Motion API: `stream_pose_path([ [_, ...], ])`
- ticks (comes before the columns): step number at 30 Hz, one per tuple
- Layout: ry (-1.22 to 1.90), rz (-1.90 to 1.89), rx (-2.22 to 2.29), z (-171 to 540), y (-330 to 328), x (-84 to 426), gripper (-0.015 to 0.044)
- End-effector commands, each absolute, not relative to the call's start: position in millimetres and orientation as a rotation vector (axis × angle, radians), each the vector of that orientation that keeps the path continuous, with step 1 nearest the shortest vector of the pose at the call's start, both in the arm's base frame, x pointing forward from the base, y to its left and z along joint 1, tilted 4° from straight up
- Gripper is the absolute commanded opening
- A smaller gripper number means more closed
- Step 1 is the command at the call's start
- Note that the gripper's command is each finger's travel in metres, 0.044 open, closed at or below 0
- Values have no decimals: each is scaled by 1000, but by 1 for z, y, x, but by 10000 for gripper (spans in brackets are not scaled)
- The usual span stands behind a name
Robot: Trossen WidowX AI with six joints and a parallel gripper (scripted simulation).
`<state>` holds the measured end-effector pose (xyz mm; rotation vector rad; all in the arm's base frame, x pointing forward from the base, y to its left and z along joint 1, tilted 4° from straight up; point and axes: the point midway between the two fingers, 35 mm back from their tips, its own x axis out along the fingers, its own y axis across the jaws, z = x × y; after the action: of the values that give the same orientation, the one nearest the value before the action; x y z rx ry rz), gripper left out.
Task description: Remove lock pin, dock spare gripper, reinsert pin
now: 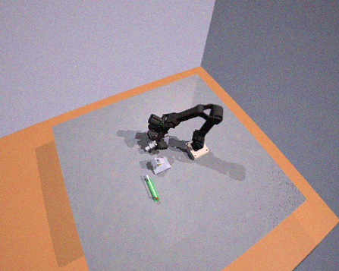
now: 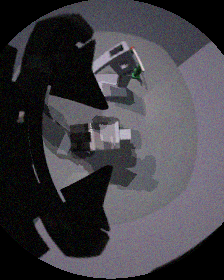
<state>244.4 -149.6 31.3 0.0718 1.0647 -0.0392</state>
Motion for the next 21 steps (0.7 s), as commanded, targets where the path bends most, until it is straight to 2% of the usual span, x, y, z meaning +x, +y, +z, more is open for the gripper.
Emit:
stream_pose_path([
  [1, 1074, -35, 81, 21, -147, 243, 440],
  [21, 1075, -35, 81, -12, -144, 240, 440],
])
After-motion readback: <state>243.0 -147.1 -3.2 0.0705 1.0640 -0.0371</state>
